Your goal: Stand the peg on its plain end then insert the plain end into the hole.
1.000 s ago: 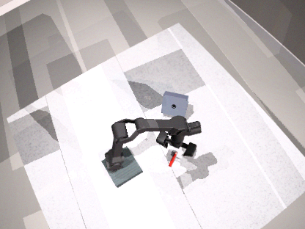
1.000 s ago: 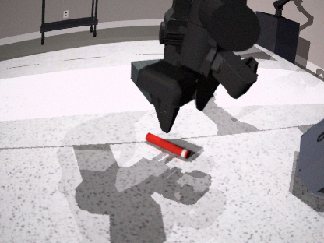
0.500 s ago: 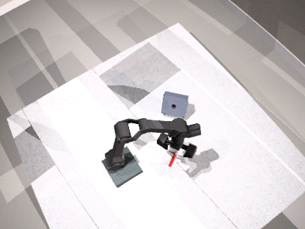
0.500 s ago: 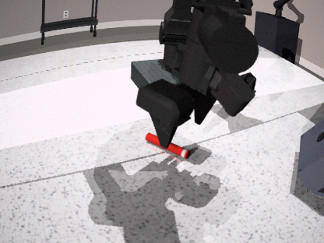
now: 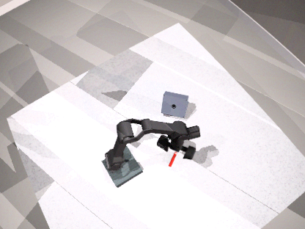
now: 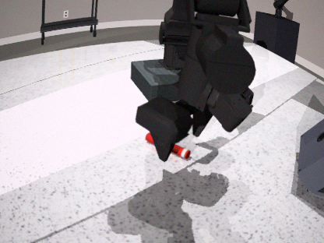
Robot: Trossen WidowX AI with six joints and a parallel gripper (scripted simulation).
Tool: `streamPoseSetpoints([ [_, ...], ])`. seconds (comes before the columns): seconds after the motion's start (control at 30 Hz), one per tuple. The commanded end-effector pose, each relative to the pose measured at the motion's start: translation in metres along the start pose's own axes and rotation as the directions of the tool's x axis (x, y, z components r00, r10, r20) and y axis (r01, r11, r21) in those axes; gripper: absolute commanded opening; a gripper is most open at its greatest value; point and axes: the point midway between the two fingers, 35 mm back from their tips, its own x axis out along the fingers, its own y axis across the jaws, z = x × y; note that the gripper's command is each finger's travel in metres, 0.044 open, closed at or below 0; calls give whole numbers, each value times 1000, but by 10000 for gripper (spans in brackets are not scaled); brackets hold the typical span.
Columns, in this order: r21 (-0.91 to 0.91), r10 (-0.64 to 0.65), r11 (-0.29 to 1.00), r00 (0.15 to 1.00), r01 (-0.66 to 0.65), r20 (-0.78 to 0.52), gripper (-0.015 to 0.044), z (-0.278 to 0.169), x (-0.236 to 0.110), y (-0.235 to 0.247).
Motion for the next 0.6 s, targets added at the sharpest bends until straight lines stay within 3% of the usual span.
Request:
streamPoseSetpoints([
  [0.0, -7, 9, 1000, 1000, -9, -14, 440, -2, 10, 3],
  [0.07, -7, 9, 1000, 1000, -9, -14, 440, -2, 11, 3],
  [0.47, -7, 9, 1000, 1000, -9, -14, 125, -2, 11, 3],
  [0.57, -7, 9, 1000, 1000, -9, -14, 110, -2, 11, 3],
])
